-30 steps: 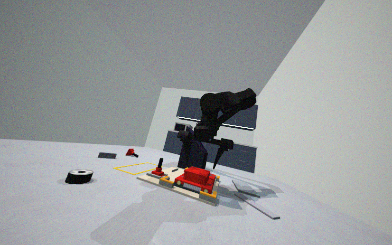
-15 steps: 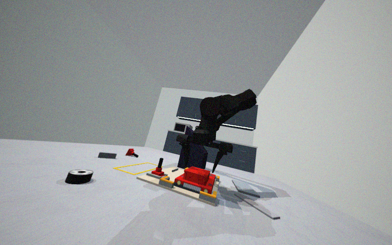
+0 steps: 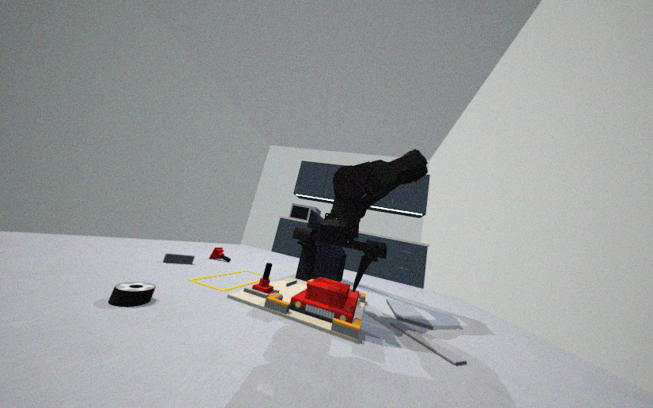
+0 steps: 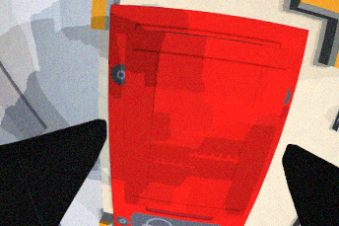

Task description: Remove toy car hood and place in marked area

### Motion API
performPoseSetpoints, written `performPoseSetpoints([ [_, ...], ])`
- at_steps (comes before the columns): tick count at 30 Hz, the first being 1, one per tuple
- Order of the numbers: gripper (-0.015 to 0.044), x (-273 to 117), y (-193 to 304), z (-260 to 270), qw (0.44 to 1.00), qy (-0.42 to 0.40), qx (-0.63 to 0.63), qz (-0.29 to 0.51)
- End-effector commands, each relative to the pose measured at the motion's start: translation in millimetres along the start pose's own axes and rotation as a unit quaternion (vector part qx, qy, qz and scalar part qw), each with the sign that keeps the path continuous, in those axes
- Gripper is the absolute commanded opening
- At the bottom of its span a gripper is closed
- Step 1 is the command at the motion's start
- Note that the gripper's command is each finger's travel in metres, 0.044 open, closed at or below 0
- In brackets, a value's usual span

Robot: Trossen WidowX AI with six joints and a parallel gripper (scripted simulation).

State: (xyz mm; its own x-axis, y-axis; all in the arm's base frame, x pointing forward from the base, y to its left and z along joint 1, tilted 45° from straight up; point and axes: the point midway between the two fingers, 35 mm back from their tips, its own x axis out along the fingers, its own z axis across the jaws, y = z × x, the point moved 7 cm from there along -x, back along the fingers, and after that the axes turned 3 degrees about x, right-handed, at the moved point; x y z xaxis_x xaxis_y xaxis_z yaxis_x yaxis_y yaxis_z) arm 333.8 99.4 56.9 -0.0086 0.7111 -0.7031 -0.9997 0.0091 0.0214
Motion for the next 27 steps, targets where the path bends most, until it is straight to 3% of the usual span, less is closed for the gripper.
performPoseSetpoints([
  [1,0.0440,1.7,0.1,-0.2,1.000,0.000,0.003,0.000],
  [23,0.0440,12.6,0.4,-0.2,1.000,-0.001,0.003,0.000],
  [27,0.0355,11.4,0.2,0.2,1.000,-0.001,0.000,0.000],
])
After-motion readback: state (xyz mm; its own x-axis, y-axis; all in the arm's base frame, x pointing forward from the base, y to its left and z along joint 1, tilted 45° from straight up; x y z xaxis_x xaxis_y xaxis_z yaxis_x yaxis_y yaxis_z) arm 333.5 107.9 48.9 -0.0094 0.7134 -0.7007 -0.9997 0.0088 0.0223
